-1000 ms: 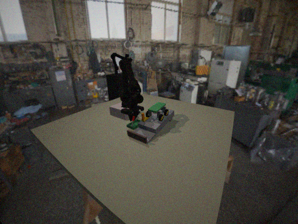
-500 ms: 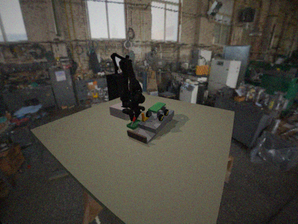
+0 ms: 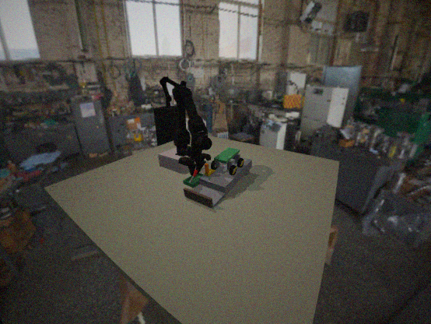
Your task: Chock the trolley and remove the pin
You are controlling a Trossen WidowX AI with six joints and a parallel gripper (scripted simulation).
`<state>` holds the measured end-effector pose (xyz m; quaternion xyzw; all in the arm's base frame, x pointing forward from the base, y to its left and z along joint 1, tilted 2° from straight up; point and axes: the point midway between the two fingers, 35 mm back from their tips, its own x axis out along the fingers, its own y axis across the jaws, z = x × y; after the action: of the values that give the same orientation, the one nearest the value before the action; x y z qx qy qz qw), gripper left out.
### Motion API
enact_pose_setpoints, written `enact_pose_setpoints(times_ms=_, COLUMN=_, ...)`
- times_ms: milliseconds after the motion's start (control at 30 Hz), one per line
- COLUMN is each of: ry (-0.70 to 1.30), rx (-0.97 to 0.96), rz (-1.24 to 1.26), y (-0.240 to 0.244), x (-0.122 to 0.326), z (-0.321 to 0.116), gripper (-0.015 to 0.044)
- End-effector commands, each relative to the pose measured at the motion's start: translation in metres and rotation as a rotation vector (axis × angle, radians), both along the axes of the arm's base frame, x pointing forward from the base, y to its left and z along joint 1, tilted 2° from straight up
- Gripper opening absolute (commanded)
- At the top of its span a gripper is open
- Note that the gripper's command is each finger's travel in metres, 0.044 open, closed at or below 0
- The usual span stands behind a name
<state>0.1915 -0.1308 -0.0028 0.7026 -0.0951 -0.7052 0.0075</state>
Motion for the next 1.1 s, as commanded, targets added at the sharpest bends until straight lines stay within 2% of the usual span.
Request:
enact_pose_setpoints(times_ms=0, ry=0.003, rx=-0.004, rz=-0.005, y=0.002, x=-0.001, z=-0.002, gripper=0.019)
enact_pose_setpoints(times_ms=1067, ry=0.003, rx=-0.003, rz=-0.005, y=0.019, x=0.002, z=-0.013, gripper=0.019)
